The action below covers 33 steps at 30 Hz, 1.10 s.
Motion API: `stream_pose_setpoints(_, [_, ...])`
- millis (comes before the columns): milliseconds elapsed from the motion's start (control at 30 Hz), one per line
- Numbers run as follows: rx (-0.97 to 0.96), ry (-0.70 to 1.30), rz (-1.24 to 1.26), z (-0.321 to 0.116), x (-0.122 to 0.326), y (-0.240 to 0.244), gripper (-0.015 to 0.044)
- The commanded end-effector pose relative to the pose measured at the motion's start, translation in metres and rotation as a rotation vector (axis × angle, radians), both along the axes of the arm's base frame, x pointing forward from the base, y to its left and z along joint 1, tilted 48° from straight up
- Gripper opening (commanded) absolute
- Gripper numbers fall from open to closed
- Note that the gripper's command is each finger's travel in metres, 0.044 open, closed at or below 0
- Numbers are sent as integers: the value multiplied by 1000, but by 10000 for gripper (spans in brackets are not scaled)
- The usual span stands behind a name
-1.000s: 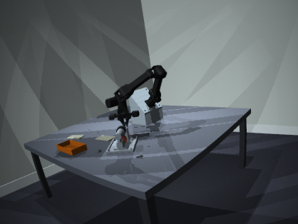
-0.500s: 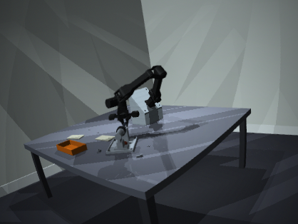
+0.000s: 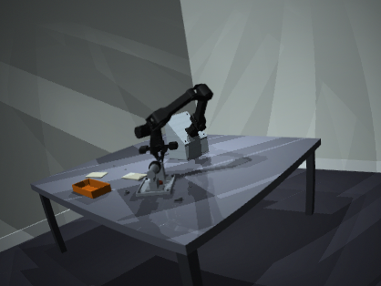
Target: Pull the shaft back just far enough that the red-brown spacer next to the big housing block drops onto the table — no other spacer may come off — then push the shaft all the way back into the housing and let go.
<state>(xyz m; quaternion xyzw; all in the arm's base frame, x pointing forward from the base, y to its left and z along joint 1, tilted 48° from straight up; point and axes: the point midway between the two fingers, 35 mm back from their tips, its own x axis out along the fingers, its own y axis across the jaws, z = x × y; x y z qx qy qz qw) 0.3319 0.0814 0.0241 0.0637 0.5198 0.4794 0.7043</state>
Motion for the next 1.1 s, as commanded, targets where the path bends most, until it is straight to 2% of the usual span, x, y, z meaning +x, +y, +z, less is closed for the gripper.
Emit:
stream_pose_setpoints(0, [0, -13, -6, 4, 7, 0, 0])
stream_pose_setpoints(1067, [1, -13, -6, 9, 15, 5, 0])
